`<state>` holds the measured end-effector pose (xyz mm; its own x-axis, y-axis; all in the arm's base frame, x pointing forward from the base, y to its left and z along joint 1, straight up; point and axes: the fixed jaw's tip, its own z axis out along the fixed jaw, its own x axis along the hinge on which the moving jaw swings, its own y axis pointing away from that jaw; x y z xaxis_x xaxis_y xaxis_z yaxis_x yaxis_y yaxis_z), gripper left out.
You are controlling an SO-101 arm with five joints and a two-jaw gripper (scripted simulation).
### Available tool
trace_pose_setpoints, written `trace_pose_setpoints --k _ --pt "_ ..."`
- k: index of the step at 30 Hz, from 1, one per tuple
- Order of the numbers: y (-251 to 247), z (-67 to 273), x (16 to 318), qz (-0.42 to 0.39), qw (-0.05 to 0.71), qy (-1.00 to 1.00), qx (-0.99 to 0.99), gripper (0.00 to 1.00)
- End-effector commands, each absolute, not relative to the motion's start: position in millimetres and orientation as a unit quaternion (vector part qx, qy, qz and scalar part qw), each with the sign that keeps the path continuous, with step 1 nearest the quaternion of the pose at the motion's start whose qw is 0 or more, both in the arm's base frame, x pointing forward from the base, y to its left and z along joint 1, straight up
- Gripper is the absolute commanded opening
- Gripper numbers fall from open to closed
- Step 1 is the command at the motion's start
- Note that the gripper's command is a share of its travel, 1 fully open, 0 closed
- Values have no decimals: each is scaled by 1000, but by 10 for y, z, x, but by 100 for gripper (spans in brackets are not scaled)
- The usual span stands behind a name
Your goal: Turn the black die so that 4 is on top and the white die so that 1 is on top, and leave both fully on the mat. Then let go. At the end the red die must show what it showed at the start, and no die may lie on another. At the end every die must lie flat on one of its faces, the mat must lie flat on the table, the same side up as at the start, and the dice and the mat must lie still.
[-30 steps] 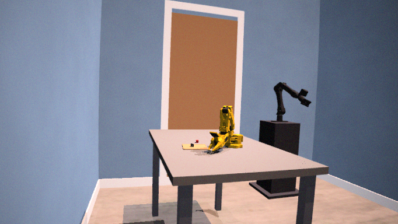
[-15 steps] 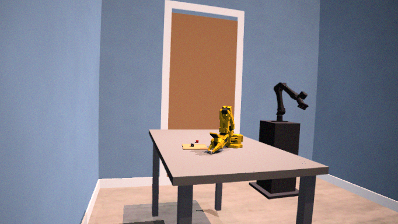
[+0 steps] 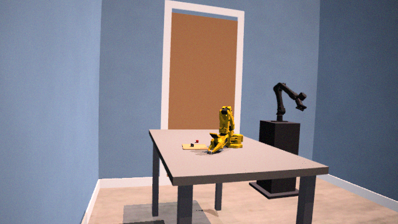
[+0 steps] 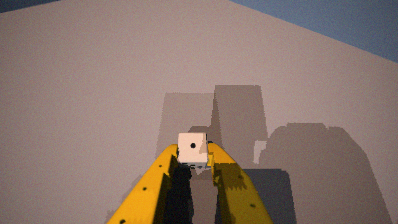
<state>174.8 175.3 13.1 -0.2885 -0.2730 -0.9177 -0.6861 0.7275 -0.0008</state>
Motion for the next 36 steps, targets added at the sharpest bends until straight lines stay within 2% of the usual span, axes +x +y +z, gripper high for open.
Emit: trace_pose_setpoints --k 1,26,36 --pt "1807 200 1769 210 527 763 -310 0" --pt "1807 191 1769 210 527 763 -310 0" --pt "1807 191 1769 210 527 763 -310 7"
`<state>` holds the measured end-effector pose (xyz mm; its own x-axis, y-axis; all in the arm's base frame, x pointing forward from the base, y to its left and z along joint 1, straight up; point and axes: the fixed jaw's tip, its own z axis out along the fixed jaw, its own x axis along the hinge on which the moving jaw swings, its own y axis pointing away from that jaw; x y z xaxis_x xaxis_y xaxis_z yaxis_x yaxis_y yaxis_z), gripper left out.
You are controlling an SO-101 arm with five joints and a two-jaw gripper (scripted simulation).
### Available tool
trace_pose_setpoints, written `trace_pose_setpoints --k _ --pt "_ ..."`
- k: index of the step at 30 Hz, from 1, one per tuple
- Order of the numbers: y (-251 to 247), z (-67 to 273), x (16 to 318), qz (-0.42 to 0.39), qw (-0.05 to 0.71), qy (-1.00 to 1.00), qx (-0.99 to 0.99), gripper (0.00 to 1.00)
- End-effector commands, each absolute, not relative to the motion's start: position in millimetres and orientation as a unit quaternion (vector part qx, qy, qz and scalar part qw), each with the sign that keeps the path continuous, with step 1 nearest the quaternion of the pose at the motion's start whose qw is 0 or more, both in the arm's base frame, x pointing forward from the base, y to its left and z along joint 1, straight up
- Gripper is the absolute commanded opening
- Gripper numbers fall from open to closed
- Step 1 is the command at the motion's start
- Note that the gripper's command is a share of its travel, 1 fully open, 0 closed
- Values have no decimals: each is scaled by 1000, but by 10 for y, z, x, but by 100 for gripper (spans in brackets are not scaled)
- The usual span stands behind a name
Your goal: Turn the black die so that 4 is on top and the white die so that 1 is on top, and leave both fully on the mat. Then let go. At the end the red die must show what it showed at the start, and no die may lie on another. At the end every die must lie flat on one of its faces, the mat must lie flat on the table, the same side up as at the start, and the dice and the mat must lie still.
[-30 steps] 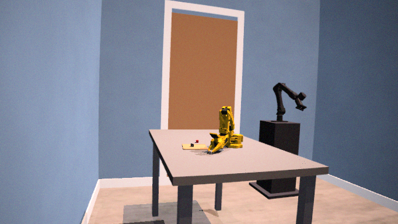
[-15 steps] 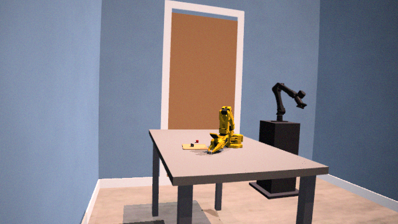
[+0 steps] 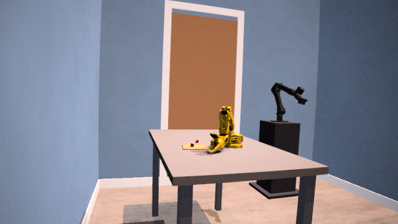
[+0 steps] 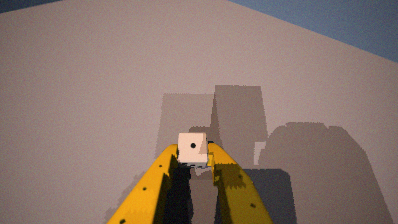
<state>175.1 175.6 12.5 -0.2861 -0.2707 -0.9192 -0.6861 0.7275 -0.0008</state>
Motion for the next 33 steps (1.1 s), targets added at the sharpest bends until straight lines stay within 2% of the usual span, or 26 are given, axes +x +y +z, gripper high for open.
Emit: trace_pose_setpoints --k 1,12,33 --pt "1807 191 1769 210 527 763 -310 8" --pt "1807 191 1769 210 527 763 -310 10" --pt "1807 191 1769 210 527 763 -310 26"
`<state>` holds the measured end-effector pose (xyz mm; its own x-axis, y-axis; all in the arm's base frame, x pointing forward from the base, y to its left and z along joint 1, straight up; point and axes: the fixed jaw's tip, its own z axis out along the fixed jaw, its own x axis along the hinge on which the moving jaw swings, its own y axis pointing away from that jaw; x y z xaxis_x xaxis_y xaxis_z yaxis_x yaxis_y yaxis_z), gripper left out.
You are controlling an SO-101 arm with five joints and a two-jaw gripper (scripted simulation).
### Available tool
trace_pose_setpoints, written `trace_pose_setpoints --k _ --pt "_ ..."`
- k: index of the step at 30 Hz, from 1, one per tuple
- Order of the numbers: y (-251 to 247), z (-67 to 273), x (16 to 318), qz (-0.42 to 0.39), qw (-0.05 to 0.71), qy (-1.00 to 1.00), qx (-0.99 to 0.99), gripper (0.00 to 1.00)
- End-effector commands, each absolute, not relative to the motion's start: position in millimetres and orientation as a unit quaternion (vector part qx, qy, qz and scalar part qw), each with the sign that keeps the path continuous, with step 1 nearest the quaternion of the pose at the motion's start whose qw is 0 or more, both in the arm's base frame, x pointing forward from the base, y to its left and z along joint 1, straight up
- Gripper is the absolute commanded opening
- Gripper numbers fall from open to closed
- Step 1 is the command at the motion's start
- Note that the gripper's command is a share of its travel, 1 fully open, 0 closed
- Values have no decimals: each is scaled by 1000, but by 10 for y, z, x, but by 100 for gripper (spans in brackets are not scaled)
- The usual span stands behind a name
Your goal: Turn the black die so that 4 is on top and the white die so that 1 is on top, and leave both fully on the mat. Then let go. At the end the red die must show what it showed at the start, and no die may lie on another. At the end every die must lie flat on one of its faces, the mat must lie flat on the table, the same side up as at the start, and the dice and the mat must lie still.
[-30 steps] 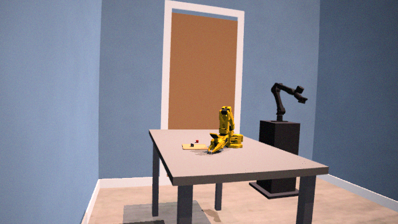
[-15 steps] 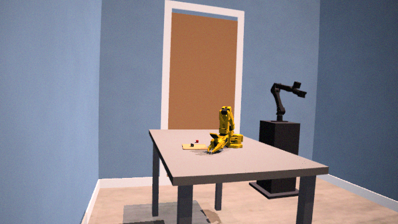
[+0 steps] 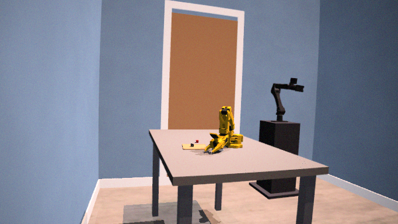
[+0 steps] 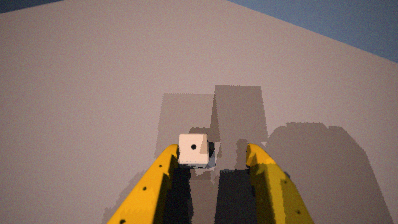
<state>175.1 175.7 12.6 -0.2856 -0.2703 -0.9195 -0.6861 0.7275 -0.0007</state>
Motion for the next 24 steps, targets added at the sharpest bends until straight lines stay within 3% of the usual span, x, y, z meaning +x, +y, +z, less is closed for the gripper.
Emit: trace_pose_setpoints --k 1,12,24 --pt "1807 191 1769 210 527 763 -310 27" --pt "1814 221 1776 210 527 763 -310 27" --pt "1836 483 1798 210 527 763 -310 27"
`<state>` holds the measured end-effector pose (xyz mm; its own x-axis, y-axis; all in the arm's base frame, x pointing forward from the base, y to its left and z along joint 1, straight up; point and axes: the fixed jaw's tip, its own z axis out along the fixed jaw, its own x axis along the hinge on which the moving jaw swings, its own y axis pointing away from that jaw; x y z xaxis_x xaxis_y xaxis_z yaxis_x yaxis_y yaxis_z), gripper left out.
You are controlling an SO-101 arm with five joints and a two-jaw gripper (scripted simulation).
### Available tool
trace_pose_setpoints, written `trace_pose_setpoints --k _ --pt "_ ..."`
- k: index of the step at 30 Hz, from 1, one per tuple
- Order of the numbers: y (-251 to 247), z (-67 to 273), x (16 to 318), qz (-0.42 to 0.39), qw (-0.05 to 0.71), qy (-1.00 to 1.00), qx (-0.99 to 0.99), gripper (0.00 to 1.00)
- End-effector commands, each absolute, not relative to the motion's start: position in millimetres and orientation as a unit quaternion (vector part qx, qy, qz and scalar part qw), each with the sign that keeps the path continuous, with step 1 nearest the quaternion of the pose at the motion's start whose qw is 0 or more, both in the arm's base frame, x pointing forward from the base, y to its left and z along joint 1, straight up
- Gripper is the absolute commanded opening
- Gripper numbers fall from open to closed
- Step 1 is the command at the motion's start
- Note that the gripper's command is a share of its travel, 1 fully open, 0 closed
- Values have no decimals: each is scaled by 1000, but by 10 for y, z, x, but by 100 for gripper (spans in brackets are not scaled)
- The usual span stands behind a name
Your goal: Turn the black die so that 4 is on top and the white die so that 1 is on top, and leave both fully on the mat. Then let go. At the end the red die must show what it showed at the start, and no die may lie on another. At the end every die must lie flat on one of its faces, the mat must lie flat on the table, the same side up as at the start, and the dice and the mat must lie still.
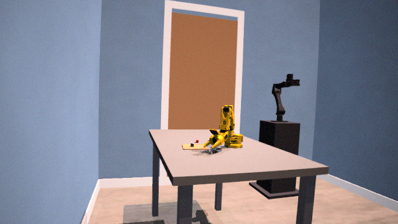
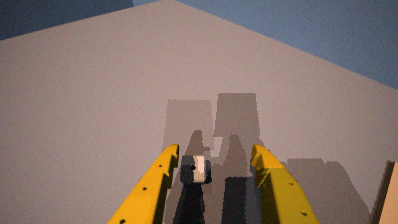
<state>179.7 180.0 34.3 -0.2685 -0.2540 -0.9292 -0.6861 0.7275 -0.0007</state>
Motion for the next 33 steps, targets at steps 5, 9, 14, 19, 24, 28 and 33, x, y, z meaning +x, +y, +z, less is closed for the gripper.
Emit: trace_pose_setpoints --k 5,9,14,19,24,28,33 --pt "1822 617 1785 210 527 763 -310 27" --pt "1811 676 1772 210 527 763 -310 27" --pt "1807 692 1768 210 527 763 -310 27" --pt "1807 692 1768 210 527 763 -310 27" --pt "1807 692 1768 210 527 763 -310 27" --pt "1807 692 1768 210 527 763 -310 27" --pt "1807 692 1768 210 527 763 -310 27"
